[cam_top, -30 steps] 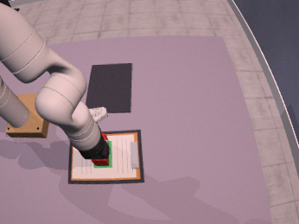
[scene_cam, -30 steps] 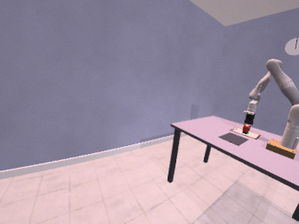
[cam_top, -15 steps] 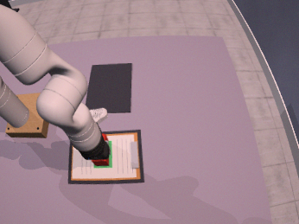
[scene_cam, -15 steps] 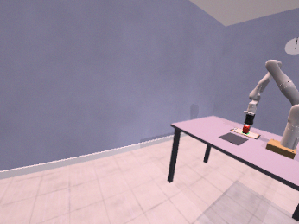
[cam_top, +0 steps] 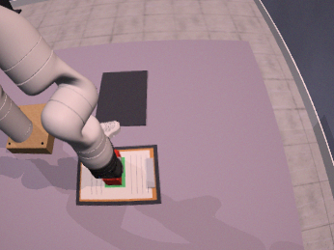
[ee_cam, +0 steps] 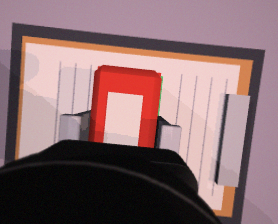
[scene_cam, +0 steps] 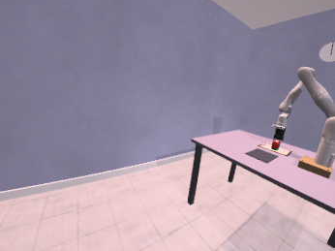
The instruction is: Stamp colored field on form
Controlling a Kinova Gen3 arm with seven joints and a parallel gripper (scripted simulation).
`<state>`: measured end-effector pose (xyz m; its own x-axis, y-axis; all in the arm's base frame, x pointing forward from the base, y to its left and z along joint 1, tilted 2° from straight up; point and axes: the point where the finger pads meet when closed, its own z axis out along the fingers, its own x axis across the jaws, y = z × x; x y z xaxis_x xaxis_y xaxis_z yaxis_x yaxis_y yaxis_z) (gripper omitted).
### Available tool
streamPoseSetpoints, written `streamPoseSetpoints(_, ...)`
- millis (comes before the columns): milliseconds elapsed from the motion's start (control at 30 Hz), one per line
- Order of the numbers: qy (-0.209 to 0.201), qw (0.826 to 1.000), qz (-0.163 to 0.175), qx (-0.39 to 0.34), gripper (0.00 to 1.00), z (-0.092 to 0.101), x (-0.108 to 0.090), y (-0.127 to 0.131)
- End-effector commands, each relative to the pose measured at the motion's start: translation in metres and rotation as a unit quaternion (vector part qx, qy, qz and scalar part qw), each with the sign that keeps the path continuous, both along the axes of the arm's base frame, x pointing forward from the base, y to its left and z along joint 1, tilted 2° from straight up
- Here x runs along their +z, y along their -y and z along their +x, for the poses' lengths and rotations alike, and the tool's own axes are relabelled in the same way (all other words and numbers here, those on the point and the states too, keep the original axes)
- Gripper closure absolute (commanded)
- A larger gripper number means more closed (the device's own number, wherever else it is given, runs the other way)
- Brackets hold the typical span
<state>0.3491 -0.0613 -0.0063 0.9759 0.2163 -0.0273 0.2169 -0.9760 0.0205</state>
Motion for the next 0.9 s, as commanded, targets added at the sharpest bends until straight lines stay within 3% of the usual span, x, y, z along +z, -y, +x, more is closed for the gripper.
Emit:
streamPoseSetpoints(0, 0.002, 1.0, 0.0, 0.002, 0.43, 0.001, -0.003, 0.001)
streamPoseSetpoints(567, 0.001, 1.0, 0.001, 0.002, 0.43, 0.001, 0.026, -0.001)
streamPoseSetpoints(867, -0.002, 1.0, 0.002, 0.002, 0.43, -0.001, 0.026, -0.001)
